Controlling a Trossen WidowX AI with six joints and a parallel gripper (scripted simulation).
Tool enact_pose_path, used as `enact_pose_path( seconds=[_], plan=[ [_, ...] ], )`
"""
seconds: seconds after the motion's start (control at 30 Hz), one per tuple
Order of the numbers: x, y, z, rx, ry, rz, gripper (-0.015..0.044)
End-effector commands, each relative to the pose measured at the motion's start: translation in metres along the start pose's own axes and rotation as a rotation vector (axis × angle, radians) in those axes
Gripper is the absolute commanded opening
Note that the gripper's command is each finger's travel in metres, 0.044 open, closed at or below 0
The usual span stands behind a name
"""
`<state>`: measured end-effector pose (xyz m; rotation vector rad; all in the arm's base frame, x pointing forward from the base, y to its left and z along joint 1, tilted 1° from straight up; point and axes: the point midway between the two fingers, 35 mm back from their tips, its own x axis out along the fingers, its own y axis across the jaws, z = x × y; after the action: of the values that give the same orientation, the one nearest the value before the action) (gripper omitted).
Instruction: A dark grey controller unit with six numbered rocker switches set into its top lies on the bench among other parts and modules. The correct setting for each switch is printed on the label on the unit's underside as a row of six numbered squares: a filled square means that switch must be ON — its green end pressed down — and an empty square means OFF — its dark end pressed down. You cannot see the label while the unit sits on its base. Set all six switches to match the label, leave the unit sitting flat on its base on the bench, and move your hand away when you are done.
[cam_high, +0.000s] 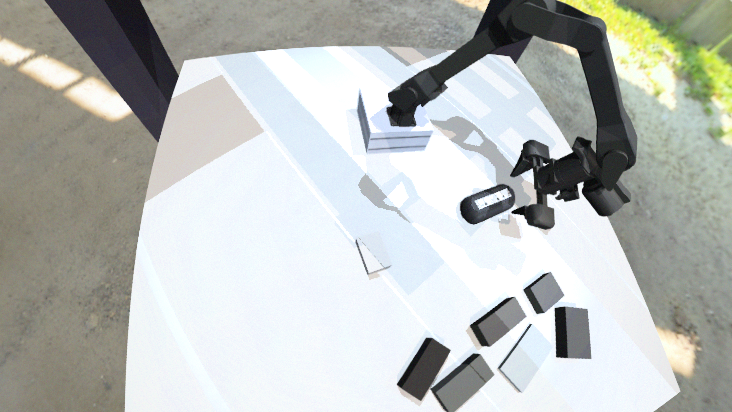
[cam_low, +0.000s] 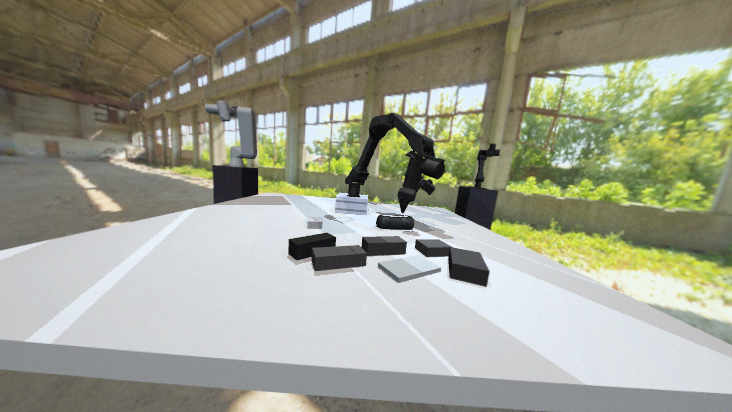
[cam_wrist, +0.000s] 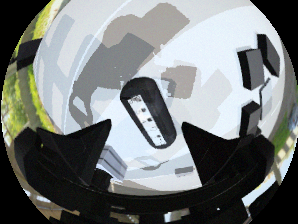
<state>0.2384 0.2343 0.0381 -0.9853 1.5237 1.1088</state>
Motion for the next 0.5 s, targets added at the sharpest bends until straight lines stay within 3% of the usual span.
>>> enact_pose_path(
  seconds=[0.0,0.47],
  plan=[
    [0.0007,0.0089,0.0007,0.671,-0.047,-0.046,0.044],
    [0.0019,0.0186,0.0062,1.435,-0.135,-0.036,0.044]
  ],
)
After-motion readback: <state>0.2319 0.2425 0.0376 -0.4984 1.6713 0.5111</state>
